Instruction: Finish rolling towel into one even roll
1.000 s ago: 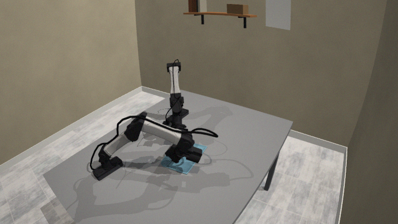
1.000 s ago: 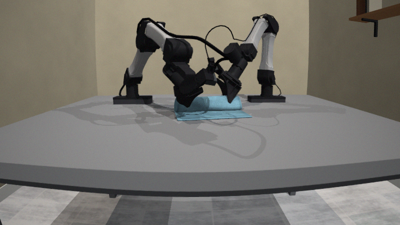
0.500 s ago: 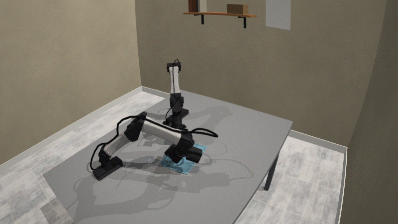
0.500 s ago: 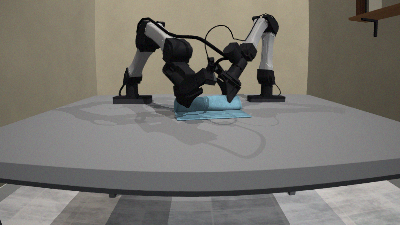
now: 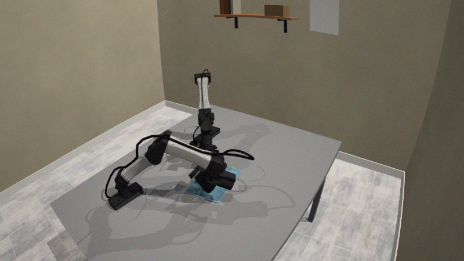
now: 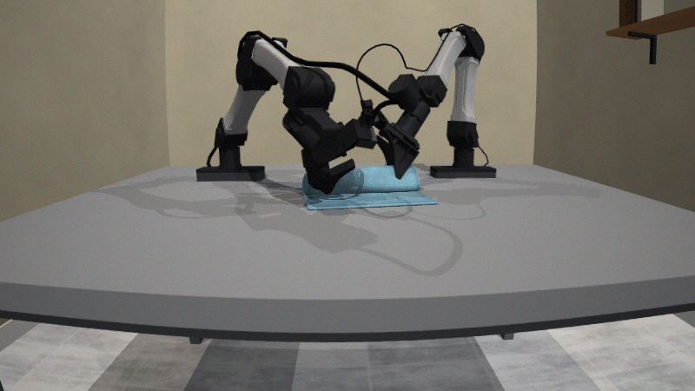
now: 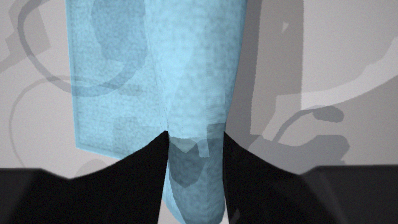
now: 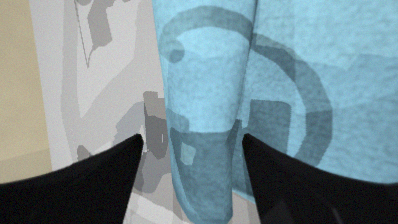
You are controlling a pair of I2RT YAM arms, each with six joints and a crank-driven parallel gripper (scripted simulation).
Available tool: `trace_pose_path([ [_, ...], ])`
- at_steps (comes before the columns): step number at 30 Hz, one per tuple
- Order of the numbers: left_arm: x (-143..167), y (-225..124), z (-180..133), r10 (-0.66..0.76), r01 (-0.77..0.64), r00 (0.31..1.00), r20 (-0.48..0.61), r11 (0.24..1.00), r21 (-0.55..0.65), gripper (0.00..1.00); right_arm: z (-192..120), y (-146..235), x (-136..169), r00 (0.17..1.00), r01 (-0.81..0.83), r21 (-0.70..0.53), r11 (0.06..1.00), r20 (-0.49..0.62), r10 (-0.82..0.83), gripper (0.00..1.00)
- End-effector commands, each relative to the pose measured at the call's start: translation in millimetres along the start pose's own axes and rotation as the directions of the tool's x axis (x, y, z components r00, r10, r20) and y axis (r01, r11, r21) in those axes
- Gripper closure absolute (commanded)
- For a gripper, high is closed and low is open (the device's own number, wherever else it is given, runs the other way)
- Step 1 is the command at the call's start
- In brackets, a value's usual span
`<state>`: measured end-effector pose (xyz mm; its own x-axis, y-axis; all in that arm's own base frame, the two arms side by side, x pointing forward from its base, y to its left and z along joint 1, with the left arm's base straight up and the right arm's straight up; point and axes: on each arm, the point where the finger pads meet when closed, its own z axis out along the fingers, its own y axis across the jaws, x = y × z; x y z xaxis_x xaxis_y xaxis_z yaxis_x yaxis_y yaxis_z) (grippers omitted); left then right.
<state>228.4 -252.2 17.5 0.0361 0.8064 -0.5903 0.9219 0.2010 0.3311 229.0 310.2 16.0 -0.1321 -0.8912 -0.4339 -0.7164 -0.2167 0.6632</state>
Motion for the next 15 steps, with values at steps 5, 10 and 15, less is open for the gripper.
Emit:
trace_pose_path([
  [5,-7.9,8.3,1.5,-0.02,0.02,1.0,0.014,1.0,-0.008,0.6,-14.2,5.5,-4.2,1.0,-0.005,-0.034,0.999,-0.013,0.004,0.15],
  [10,-8.4,8.5,1.0,-0.062,0.061,0.998,0.01,0.997,0.044,0.6,-40.3,4.6,-4.6,1.0,-0.005,-0.034,0.999,-0.013,0.004,0.15],
  [15,-9.0,8.9,0.2,-0.127,0.126,0.992,-0.001,0.984,0.125,0.6,-66.5,3.7,-4.9,1.0,-0.005,-0.034,0.999,-0.013,0.004,0.15],
])
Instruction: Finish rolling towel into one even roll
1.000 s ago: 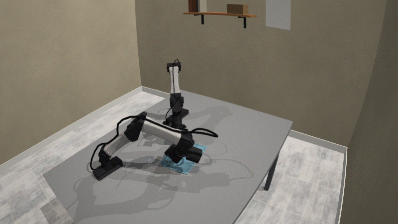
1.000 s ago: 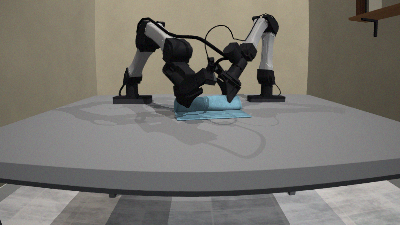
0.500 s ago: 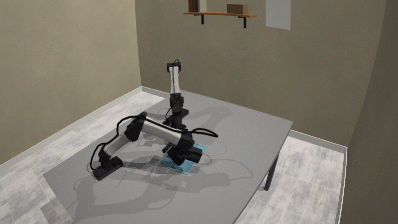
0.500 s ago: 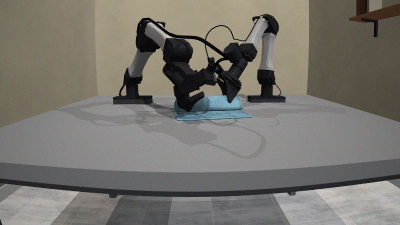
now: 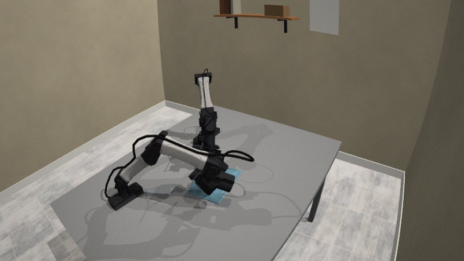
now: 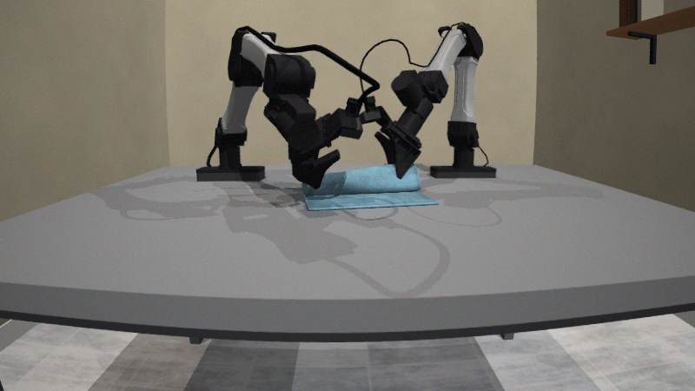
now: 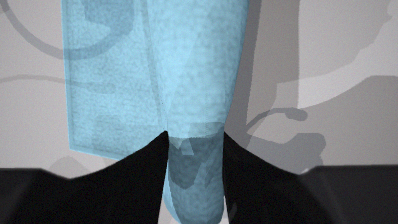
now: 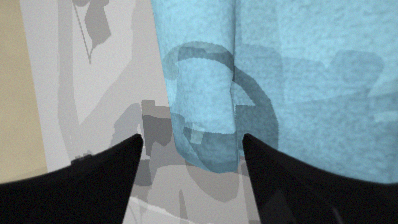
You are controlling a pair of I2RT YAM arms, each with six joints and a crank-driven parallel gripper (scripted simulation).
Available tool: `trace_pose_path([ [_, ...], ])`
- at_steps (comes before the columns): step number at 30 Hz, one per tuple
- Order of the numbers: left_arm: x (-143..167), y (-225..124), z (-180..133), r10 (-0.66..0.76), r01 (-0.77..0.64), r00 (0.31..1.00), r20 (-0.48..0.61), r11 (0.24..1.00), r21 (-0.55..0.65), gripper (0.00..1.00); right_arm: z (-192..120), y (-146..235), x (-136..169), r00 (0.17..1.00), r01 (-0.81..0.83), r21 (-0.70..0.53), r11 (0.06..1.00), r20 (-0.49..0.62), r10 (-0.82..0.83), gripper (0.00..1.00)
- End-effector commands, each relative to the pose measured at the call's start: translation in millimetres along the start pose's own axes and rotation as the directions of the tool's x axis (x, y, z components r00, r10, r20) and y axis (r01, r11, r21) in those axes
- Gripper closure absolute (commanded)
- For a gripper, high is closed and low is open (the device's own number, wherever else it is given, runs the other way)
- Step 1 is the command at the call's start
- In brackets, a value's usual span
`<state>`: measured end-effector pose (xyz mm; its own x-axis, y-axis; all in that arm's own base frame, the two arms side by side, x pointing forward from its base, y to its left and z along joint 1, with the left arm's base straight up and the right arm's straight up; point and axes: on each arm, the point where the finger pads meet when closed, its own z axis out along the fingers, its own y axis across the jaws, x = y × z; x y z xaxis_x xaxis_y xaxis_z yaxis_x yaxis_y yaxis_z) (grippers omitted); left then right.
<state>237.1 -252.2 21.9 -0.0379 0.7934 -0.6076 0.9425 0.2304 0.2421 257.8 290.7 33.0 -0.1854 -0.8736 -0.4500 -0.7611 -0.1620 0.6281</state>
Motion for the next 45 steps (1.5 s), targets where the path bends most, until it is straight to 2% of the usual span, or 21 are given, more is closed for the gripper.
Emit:
trace_pose_path([
  [1,-6.8,-1.0,-0.2,-0.065,0.064,0.998,0.008,0.994,0.088,0.6,-32.2,6.7,-12.6,0.998,0.017,-0.109,0.994,-0.064,-0.024,0.15],
  [10,-8.1,-0.5,-1.8,-0.184,0.184,0.983,-0.022,0.953,0.239,0.6,-35.8,7.6,-13.2,0.997,0.045,-0.074,0.996,-0.059,-0.05,0.13],
  [18,-9.7,0.2,-3.8,-0.322,0.328,0.943,-0.086,0.849,0.413,0.6,-25.7,17.3,-14.9,0.975,0.22,0.15,0.964,-0.045,-0.216,0.1],
  [22,-10.5,0.5,-4.7,-0.382,0.392,0.916,-0.126,0.779,0.489,0.6,-18.9,23.8,-16.1,0.944,0.327,0.299,0.896,-0.057,-0.325,0.09],
  [24,-10.5,0.5,-4.7,-0.382,0.392,0.916,-0.126,0.779,0.489,0.6,-18.9,23.8,-16.1,0.944,0.327,0.299,0.896,-0.057,-0.325,0.09],
  [34,-12.1,1.1,-6.7,-0.483,0.506,0.847,-0.223,0.601,0.619,0.6,-3.1,38.9,-18.8,0.828,0.511,0.596,0.619,-0.148,-0.541,0.05],
  [39,-12.6,1.3,-7.3,-0.507,0.535,0.823,-0.256,0.54,0.65,0.6,0.9,42.8,-19.5,0.79,0.542,0.657,0.525,-0.184,-0.585,0.03],
  [45,-12.8,1.4,-7.5,-0.515,0.544,0.814,-0.268,0.517,0.66,0.6,1.3,43.2,-19.5,0.786,0.544,0.662,0.515,-0.188,-0.589,0.02],
])
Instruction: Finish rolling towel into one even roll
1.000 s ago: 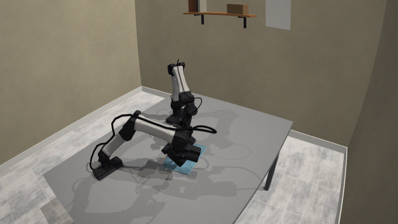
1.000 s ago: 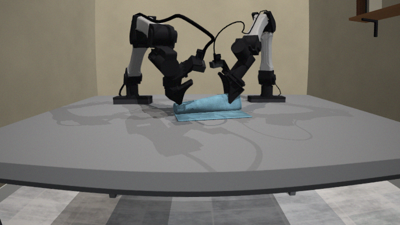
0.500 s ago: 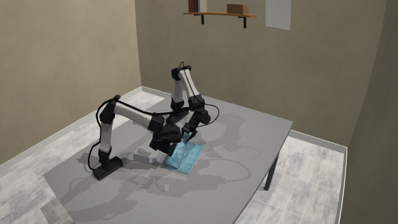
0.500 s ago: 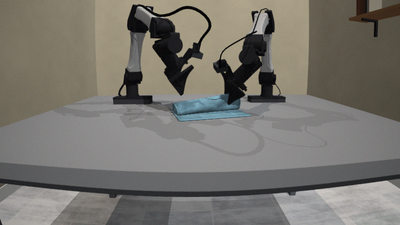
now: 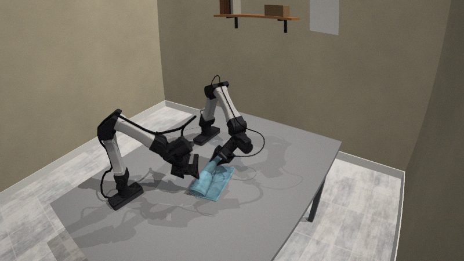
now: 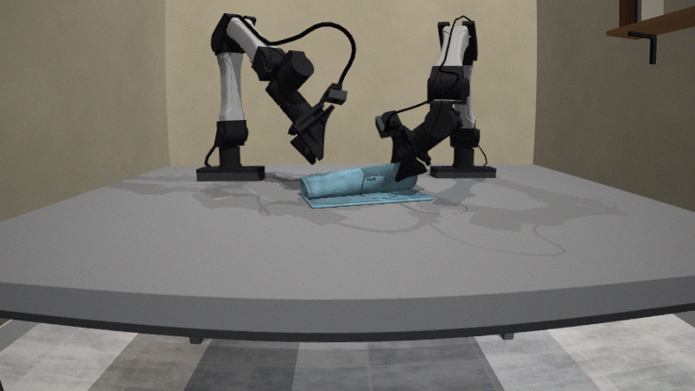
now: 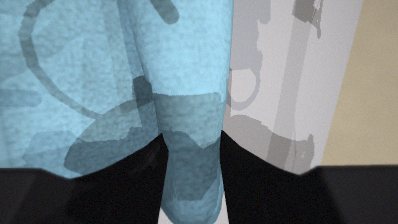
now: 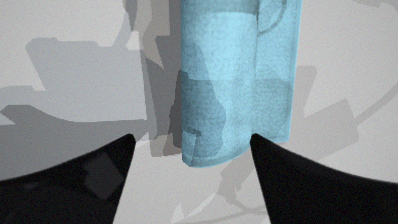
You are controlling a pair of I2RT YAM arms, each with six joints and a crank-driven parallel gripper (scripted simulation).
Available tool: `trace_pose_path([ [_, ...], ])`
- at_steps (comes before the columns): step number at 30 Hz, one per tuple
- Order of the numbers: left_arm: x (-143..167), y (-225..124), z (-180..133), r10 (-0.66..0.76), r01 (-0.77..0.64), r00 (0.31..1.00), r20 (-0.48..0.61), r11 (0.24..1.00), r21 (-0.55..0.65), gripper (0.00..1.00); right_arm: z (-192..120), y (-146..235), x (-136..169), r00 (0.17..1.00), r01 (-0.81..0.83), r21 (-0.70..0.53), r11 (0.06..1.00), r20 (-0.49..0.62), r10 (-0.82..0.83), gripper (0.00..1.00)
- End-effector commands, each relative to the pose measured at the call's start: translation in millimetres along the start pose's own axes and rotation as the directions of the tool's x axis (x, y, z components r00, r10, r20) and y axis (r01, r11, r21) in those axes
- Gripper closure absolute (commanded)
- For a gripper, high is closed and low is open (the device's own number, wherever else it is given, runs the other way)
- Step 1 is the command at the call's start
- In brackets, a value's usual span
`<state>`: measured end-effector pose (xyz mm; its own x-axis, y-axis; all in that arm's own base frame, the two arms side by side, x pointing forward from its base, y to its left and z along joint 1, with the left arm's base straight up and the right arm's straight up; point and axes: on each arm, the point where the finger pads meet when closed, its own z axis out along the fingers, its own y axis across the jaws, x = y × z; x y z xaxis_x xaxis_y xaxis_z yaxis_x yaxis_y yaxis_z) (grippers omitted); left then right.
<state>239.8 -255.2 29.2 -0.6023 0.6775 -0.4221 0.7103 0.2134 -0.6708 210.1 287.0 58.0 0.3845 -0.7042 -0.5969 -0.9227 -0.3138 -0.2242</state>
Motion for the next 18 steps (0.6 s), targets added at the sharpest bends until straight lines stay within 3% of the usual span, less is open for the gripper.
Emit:
trace_pose_path([
  [1,-2.4,-7.3,-0.8,-0.006,0.006,1.0,-0.003,0.998,0.055,0.6,0.9,-23.1,-9.3,0.999,0.036,0.128,0.991,0.021,-0.039,0.02],
  [13,2.7,0.7,6.5,-0.006,0.006,1.0,-0.003,0.998,0.055,0.6,-7.2,-42.3,-10.9,0.995,0.088,0.087,0.992,0.04,-0.092,0.02],
  [18,2.7,0.7,6.5,-0.006,0.006,1.0,-0.003,0.998,0.055,0.6,7.0,-37.0,-0.4,0.995,0.088,0.087,0.992,0.04,-0.092,0.02],
])
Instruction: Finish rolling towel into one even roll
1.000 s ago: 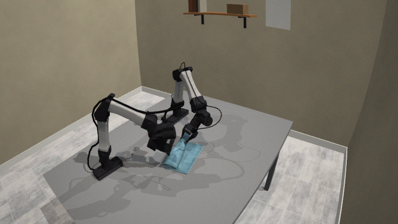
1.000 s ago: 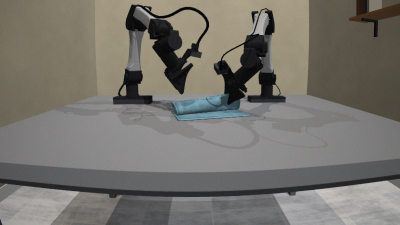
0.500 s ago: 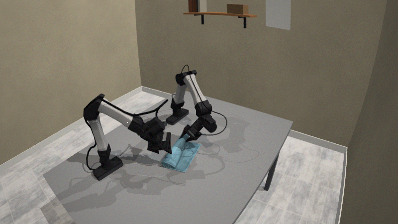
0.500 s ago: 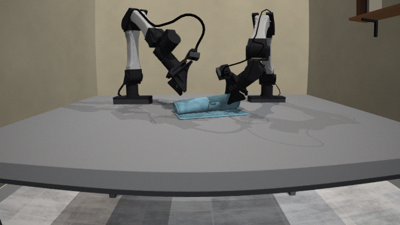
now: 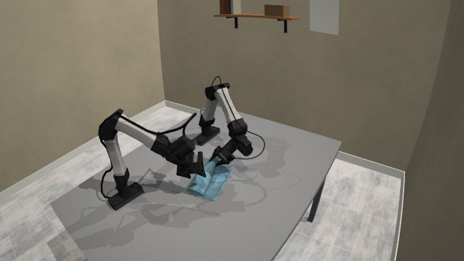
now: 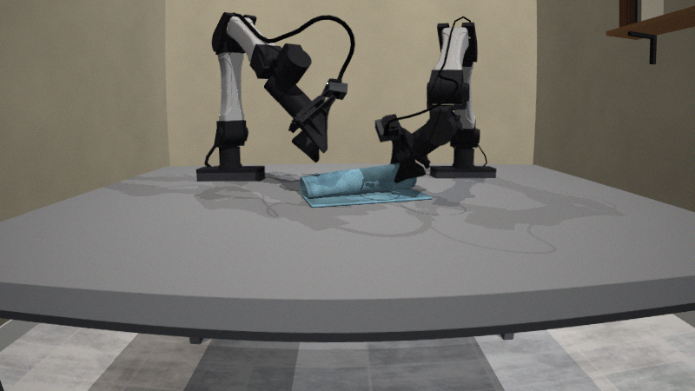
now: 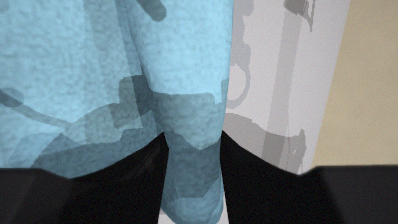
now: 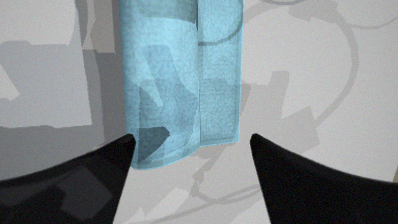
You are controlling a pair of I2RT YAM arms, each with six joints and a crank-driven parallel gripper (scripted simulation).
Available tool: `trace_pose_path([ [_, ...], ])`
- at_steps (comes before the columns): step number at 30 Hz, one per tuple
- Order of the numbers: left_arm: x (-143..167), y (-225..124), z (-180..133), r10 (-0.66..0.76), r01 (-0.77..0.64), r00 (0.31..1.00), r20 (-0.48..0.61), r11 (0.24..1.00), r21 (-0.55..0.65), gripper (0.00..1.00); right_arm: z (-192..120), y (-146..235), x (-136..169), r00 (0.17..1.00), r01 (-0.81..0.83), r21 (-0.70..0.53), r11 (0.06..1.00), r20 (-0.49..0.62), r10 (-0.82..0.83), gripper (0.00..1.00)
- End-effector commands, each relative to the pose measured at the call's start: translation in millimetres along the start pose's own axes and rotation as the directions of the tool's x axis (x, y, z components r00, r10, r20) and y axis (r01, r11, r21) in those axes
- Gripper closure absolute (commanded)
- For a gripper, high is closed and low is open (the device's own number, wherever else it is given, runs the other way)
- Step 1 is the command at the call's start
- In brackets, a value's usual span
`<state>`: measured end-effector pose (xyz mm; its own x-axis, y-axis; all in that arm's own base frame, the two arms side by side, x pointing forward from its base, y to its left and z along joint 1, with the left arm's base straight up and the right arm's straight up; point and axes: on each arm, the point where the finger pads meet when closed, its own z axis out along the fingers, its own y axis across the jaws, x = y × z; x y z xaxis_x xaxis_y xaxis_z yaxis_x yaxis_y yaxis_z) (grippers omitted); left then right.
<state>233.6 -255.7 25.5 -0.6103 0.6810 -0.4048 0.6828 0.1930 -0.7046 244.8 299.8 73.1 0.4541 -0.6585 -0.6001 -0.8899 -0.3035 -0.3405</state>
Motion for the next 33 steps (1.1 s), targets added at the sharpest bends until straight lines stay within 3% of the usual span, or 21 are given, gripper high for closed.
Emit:
trace_pose_path([
  [1,-2.3,2.8,1.4,0.011,-0.011,1.0,0.007,1.0,0.01,0.6,15.1,6.1,7.6,1.0,0.013,-0.009,1.0,0.012,-0.013,0.02],
  [10,-2.3,2.8,1.4,0.011,-0.011,1.0,0.007,1.0,0.01,0.6,48.4,24.7,34.1,1.0,0.013,-0.009,1.0,0.012,-0.013,0.02],
  [22,-2.3,2.8,1.4,0.011,-0.011,1.0,0.007,1.0,0.01,0.6,55.4,12.5,26.9,1.0,0.013,-0.009,1.0,0.012,-0.013,0.02],
  [27,-2.3,2.8,1.4,0.011,-0.011,1.0,0.007,1.0,0.01,0.6,55.4,12.5,26.9,1.0,0.013,-0.009,1.0,0.012,-0.013,0.23],
  [29,-2.3,2.8,1.4,0.011,-0.011,1.0,0.007,1.0,0.01,0.6,55.4,12.5,26.9,1.0,0.013,-0.009,1.0,0.012,-0.013,0.23],
  [33,-2.3,2.8,1.4,0.011,-0.011,1.0,0.007,1.0,0.01,0.6,55.4,12.5,26.9,1.0,0.013,-0.009,1.0,0.012,-0.013,0.4],
])
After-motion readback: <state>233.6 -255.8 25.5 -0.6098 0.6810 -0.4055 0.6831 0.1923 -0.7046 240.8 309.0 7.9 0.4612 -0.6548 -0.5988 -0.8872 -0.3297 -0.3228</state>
